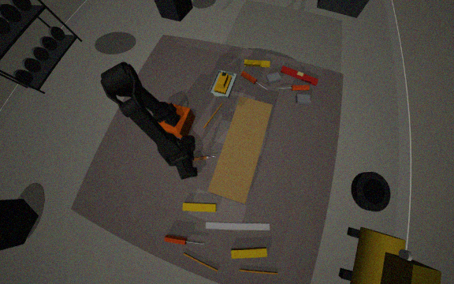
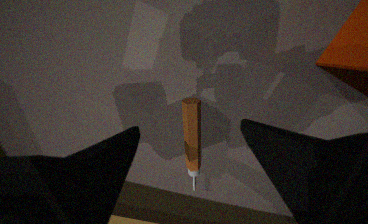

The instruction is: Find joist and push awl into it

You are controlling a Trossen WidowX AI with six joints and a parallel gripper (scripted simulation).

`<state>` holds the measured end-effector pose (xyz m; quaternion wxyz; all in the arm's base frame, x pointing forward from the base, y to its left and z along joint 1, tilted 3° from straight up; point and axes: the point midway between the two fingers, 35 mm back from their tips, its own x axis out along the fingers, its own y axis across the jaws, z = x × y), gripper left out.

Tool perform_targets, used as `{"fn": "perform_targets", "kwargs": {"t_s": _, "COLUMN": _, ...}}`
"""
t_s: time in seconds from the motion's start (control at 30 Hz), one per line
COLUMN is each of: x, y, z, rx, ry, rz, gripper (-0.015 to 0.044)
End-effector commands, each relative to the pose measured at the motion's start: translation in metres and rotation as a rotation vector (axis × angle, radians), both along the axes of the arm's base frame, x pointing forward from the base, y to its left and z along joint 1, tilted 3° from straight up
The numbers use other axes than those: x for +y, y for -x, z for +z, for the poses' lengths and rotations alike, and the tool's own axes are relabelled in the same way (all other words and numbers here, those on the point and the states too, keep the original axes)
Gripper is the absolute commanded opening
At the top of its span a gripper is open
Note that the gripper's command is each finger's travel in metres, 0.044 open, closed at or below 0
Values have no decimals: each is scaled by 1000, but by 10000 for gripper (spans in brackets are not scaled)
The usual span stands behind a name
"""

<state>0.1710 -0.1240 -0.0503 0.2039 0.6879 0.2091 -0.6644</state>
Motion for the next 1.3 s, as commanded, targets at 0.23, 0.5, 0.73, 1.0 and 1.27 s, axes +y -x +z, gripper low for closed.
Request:
{"fn": "perform_targets", "kwargs": {"t_s": 0.23, "x": 1, "y": 4, "z": -17, "rx": 6, "ry": -1, "rz": -1, "gripper": 440}}
{"fn": "perform_targets", "kwargs": {"t_s": 0.5, "x": 1, "y": 4, "z": -17, "rx": 6, "ry": -1, "rz": -1, "gripper": 282}}
{"fn": "perform_targets", "kwargs": {"t_s": 0.73, "x": 1, "y": 4, "z": -17, "rx": 6, "ry": -1, "rz": -1, "gripper": 99}}
{"fn": "perform_targets", "kwargs": {"t_s": 1.0, "x": 1, "y": 4, "z": -17, "rx": 6, "ry": -1, "rz": -1, "gripper": 6}}
{"fn": "perform_targets", "kwargs": {"t_s": 1.27, "x": -2, "y": -4, "z": 10, "rx": 5, "ry": -1, "rz": -1, "gripper": 0}}
